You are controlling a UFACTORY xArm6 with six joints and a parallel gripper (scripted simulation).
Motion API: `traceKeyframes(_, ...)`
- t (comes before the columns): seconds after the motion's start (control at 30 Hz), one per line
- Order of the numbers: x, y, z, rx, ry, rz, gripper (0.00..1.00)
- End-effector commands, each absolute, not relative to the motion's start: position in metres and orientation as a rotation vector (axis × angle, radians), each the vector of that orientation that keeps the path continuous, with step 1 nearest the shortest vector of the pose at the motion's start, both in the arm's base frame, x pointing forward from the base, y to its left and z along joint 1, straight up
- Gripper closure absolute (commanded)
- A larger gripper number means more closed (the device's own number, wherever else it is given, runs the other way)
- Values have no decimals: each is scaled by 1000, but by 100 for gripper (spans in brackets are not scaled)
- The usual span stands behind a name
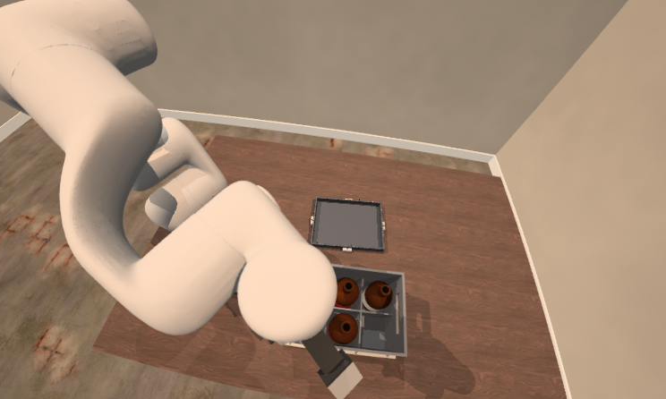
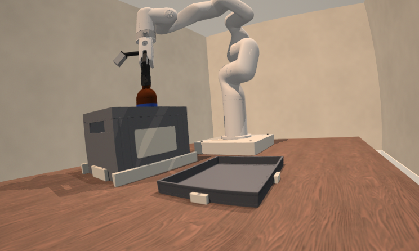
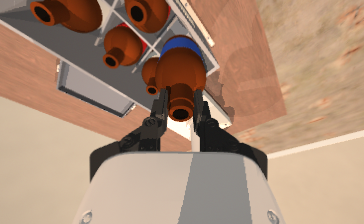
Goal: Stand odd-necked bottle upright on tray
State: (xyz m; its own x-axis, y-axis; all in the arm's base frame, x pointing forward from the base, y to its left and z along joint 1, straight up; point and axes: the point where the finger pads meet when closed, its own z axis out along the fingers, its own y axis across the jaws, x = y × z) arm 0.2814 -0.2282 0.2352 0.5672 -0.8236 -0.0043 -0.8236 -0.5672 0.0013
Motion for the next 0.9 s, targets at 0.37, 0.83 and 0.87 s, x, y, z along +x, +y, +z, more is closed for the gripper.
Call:
traceKeyframes(0.37, 282, -229, 248, -2781, 1461, 0, 100)
traceKeyframes(0.83, 282, -229, 263, -2781, 1461, 0, 100)
traceKeyframes(0.87, 282, -229, 264, -2781, 1461, 0, 100)
